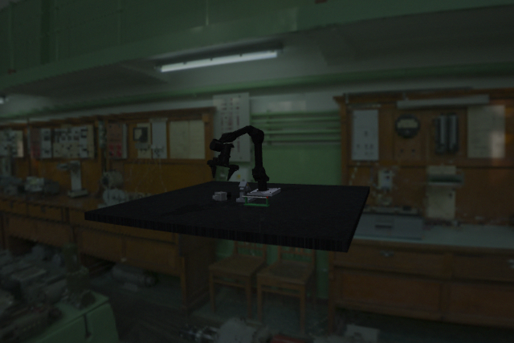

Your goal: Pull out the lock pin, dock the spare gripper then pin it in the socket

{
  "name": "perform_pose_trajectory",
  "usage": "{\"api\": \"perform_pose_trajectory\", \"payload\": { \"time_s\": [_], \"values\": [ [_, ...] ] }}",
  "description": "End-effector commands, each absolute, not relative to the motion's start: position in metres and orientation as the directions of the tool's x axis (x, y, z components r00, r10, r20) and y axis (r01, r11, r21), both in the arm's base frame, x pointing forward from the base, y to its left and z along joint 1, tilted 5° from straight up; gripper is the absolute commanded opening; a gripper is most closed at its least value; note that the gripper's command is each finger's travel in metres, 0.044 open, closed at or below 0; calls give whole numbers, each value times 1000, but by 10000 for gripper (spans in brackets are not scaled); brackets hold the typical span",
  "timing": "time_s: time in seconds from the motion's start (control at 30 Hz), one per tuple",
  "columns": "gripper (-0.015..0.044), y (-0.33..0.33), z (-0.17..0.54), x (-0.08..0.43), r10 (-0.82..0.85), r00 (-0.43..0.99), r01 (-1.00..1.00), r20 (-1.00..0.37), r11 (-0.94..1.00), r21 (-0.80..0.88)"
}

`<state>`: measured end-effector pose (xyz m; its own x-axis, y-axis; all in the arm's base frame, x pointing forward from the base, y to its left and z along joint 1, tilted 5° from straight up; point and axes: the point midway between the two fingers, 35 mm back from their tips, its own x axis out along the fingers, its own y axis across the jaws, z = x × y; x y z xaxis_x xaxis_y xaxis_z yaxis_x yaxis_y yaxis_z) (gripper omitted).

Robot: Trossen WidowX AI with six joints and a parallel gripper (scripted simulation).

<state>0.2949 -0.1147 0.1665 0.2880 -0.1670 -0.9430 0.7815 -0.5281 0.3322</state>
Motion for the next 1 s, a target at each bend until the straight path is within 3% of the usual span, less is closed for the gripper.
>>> {"api": "perform_pose_trajectory", "payload": {
  "time_s": [0.0,0.17,0.4,0.97],
  "values": [
    [440,-114,168,291,-222,394,908,-892,244,340],
    [440,-113,171,290,-247,453,775,-857,585,241],
    [440,-112,174,289,-272,514,493,-814,870,21],
    [440,-112,175,292,-274,521,450,-808,893,-13]
  ]
}}
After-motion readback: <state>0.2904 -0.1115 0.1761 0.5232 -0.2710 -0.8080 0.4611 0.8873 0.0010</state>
